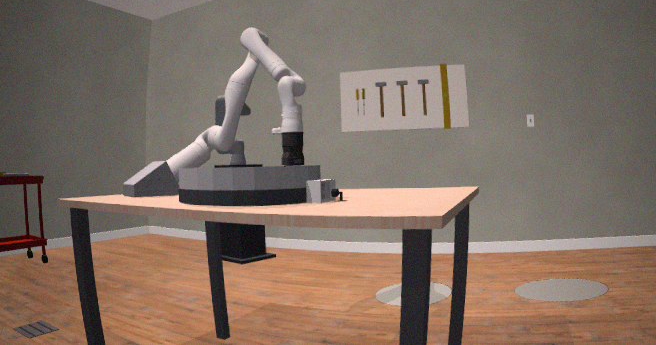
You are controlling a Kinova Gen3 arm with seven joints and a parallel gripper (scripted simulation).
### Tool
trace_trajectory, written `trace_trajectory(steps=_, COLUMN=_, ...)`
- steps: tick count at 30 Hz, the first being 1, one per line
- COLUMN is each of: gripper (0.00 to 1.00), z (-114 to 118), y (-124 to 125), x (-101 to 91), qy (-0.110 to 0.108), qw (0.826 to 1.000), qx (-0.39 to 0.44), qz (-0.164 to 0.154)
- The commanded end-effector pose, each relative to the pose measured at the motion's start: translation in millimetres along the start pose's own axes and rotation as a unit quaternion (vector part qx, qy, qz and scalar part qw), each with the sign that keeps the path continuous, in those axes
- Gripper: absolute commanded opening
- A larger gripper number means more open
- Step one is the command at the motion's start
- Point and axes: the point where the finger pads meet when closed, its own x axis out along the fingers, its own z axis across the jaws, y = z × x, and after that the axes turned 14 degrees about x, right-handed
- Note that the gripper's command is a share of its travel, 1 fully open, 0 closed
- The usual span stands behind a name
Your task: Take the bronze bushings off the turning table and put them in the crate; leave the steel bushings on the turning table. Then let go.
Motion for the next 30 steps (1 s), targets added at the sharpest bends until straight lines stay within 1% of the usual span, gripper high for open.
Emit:
trace_trajectory(steps=1, gripper=0.47, z=0.1, y=-0.6, x=-0.6, qy=-0.001, qw=1.0, qx=0.0, qz=-0.001)
trace_trajectory(steps=5, gripper=0.47, z=0.1, y=-0.6, x=-0.6, qy=-0.001, qw=1.0, qx=0.0, qz=-0.001)
trace_trajectory(steps=10, gripper=0.47, z=-0.2, y=-0.5, x=-6.4, qy=-0.001, qw=1.0, qx=0.0, qz=-0.001)
trace_trajectory(steps=22, gripper=0.47, z=-0.2, y=-0.5, x=-6.4, qy=-0.001, qw=1.0, qx=0.0, qz=-0.001)
trace_trajectory(steps=27, gripper=0.47, z=-0.5, y=-0.4, x=-12.1, qy=-0.001, qw=1.0, qx=0.0, qz=-0.001)
trace_trajectory(steps=30, gripper=0.47, z=-0.5, y=-0.4, x=-12.1, qy=-0.001, qw=1.0, qx=0.0, qz=-0.001)
